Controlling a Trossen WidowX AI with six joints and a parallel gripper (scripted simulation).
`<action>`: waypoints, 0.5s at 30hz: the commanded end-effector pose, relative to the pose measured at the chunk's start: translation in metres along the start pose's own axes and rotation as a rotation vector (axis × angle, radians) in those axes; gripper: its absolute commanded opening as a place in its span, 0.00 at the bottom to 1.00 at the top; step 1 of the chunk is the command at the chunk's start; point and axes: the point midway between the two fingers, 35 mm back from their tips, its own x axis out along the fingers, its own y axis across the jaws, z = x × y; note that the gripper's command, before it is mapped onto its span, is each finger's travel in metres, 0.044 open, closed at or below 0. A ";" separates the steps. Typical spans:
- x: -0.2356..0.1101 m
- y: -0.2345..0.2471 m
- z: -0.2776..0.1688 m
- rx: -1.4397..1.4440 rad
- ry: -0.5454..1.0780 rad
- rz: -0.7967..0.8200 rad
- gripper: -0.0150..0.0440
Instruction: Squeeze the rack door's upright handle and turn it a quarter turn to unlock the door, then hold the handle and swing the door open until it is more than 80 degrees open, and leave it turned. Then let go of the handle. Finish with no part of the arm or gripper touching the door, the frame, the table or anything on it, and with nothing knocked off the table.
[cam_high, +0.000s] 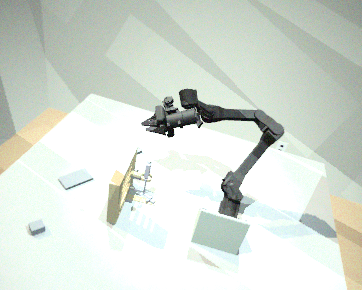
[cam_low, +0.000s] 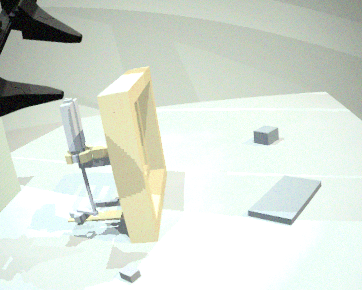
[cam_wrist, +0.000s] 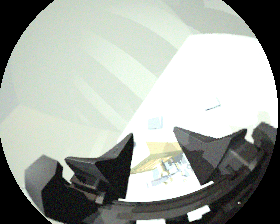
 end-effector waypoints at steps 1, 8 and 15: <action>0.010 0.008 -0.015 -0.003 0.107 -0.030 0.74; 0.021 0.020 -0.045 -0.033 0.294 -0.103 0.74; 0.025 0.030 -0.072 -0.095 0.458 -0.193 0.74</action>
